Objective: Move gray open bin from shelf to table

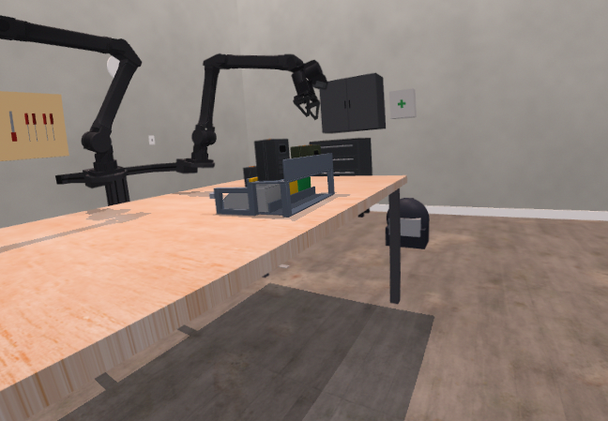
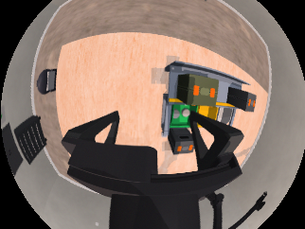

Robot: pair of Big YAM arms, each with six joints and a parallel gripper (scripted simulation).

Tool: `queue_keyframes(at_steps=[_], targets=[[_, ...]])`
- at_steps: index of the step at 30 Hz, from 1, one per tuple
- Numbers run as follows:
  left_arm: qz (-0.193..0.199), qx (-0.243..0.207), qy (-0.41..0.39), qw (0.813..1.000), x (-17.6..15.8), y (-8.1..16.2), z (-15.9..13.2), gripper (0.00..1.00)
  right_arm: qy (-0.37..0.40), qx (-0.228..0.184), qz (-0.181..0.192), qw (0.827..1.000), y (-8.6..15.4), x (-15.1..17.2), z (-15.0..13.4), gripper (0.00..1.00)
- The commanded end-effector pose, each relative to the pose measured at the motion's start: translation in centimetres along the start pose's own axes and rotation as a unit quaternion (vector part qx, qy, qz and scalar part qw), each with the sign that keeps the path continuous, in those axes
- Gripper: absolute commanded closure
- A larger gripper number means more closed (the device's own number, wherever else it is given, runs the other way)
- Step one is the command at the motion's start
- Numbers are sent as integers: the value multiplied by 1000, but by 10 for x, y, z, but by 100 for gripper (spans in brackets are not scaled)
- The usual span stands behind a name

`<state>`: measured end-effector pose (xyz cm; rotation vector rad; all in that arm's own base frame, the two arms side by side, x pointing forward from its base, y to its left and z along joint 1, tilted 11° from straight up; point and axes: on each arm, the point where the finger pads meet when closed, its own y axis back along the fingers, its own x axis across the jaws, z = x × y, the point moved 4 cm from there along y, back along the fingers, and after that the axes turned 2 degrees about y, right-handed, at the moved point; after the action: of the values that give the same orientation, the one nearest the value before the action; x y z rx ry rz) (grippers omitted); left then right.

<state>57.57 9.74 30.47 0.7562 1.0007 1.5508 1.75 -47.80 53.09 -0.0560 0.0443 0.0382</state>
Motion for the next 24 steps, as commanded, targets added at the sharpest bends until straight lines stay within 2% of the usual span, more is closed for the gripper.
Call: queue_keyframes(at_steps=[1, 3, 8, 12, 15, 18, 20, 24], targets=[[-10, -4, -114, 993, -39, 26, -13, 0, -5, -15, -8, 1000, 6, -7, 10, 0], [-10, -4, -114, 993, -39, 26, -13, 0, -5, -15, -8, 1000, 6, -7, 10, 0], [-21, 17, -222, 975, -87, 29, -38, 0, -5, -15, -8, 1000, 6, -7, 10, 0], [-29, 32, -301, 953, -124, 32, -56, 0, -5, -15, -8, 1000, 6, -7, 10, 0], [-34, 22, -356, 934, -154, 46, -53, 0, -5, -15, -8, 1000, 6, -7, 10, 0], [-39, 44, -408, 911, -183, 31, -63, 0, -5, -15, -8, 1000, 6, -7, 10, 0], [-39, 44, -408, 911, -183, 31, -63, 0, -5, -15, -8, 1000, 6, -7, 10, 0], [-45, 56, -471, 879, -216, 32, -80, 0, -5, -15, -8, 1000, 6, -7, 10, 0]])
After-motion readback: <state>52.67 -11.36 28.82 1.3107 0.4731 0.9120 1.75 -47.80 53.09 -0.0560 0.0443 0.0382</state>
